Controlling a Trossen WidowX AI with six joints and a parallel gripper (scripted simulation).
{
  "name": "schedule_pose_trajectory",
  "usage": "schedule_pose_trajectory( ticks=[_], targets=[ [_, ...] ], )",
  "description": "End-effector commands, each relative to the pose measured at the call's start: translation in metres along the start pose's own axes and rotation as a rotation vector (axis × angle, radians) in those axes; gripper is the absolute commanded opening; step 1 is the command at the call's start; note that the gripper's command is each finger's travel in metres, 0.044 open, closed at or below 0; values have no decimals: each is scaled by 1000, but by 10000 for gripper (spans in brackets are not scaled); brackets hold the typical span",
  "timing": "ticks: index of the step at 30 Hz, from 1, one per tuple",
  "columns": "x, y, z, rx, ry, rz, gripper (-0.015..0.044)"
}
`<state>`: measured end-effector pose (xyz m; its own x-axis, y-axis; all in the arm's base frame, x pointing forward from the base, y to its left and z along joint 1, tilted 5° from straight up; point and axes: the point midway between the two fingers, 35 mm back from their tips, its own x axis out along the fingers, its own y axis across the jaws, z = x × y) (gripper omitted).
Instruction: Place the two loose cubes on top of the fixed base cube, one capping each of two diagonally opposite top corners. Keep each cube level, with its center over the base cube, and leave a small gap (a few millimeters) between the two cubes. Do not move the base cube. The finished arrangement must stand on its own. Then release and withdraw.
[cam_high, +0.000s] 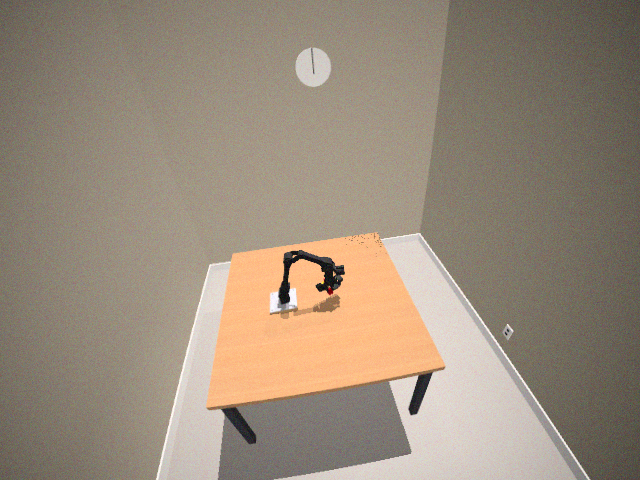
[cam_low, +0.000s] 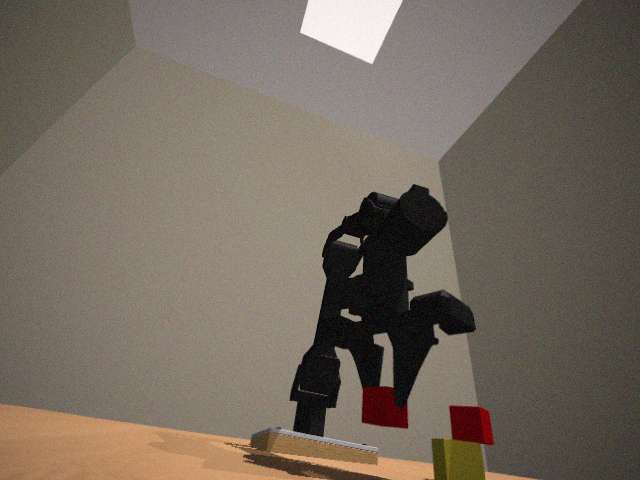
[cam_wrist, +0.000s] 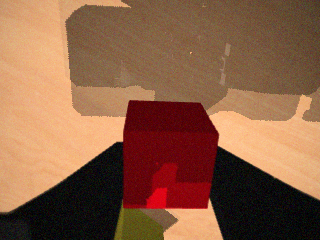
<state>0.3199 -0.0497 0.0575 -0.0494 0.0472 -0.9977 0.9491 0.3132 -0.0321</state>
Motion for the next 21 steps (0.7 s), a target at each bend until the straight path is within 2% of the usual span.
schedule_pose_trajectory(
  ticks=[1, 15, 21],
  targets=[
    [-20, 1, 1, -1, -10, 12, 105],
    [-64, -4, -2, -1, -10, 11, 105],
    [-66, -4, -2, -8, -10, 11, 105]
  ],
)
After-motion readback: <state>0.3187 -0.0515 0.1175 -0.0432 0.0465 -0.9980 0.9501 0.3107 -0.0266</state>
